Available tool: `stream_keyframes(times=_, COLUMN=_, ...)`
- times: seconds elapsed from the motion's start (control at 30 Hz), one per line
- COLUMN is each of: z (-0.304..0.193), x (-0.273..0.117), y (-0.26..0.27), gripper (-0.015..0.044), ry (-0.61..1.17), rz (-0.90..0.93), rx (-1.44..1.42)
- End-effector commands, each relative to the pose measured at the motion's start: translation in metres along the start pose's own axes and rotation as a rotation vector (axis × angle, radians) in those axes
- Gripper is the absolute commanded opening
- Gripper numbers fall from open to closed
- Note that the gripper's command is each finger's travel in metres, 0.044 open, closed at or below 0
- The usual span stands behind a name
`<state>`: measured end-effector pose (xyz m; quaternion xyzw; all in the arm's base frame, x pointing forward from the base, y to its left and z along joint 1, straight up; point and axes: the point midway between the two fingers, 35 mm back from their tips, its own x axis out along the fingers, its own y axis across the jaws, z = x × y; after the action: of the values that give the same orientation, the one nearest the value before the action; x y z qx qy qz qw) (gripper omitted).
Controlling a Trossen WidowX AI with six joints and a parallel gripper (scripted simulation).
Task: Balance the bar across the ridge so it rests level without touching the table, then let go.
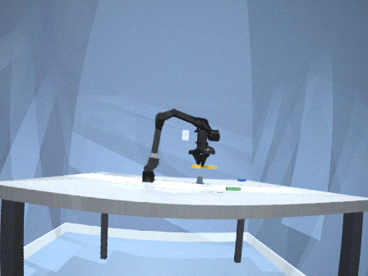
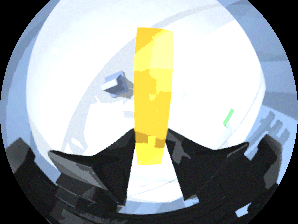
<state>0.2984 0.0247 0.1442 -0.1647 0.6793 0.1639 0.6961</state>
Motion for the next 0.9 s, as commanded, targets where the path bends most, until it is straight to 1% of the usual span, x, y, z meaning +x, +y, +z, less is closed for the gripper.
stream_keyframes(times=0.0, z=0.007, x=-0.001, y=0.015, gripper=0.0000, ry=0.000, rz=-0.001, rx=-0.075)
stream_keyframes(times=0.43, z=0.022, x=-0.002, y=0.059, gripper=0.0000, ry=-0.002, rz=0.002, rx=-0.306)
stream_keyframes(times=0.87, z=0.024, x=0.013, y=0.062, gripper=0.0000, ry=-0.002, rz=0.002, rx=-0.315)
